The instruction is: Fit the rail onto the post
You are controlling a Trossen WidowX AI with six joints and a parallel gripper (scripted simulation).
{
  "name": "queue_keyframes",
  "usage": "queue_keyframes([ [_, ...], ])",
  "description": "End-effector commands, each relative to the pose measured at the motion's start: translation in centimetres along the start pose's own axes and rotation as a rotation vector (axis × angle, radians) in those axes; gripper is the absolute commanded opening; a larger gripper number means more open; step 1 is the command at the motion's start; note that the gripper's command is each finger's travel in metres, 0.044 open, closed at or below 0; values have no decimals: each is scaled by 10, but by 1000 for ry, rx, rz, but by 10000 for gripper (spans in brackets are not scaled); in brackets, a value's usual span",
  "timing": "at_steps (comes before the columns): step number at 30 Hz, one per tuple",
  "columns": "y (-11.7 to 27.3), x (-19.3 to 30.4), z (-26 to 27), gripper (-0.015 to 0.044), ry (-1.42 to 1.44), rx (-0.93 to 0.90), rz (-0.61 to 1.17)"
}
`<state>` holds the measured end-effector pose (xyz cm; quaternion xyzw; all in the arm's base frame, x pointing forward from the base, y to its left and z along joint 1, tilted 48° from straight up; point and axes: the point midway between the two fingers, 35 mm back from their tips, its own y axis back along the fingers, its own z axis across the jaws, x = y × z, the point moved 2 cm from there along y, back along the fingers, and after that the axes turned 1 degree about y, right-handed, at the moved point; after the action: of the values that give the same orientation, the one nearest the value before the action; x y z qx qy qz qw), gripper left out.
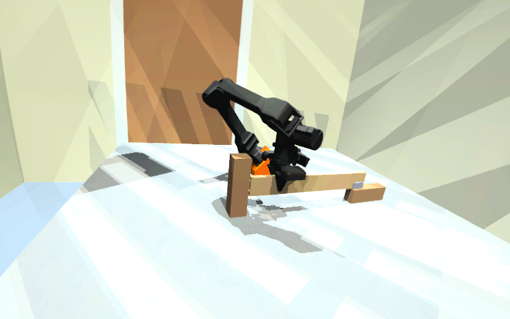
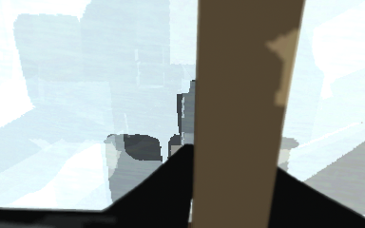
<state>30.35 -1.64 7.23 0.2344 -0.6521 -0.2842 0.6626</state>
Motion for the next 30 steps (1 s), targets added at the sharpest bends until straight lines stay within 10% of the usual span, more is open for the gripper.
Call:
queue_keyframes([
  [1,4,4,0,0,2,7,5],
  [30,4,-3,0,0,2,7,4],
])
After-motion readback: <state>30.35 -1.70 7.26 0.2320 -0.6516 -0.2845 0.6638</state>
